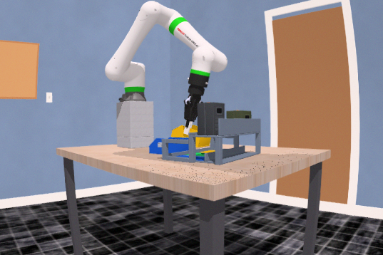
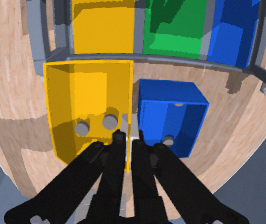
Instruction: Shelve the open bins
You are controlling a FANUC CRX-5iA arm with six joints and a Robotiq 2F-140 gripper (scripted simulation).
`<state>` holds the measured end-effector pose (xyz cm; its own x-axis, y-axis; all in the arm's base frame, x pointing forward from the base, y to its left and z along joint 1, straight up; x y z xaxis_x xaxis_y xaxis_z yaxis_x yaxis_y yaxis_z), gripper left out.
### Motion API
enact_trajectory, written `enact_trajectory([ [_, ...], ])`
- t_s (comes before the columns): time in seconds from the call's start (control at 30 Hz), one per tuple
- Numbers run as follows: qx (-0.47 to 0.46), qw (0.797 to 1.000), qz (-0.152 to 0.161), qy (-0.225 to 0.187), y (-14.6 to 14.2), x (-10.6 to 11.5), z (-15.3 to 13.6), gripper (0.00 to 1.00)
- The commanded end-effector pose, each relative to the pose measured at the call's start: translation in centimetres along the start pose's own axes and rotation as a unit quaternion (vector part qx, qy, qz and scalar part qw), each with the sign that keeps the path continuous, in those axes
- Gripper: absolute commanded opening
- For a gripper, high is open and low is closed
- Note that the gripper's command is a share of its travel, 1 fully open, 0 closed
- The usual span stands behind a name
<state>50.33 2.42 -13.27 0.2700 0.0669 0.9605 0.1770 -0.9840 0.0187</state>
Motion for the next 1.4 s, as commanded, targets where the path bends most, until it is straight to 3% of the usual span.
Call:
enact_trajectory([
  [0.0,0.000,1.000,0.000,0.000,0.0,0.1,0.3,0.00],
  [1.37,0.000,1.000,0.000,0.000,-0.3,1.3,4.6,0.00],
])
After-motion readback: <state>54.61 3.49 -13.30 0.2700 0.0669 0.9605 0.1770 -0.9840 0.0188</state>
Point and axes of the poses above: the point where the finger pads meet when closed, its own x axis back along the fingers, its own y axis across the jaws, z = x × y, the point moved 2 cm from there along x, back along the fingers, and after that the axes turned 4 degrees about -x, right-handed, at the moved point
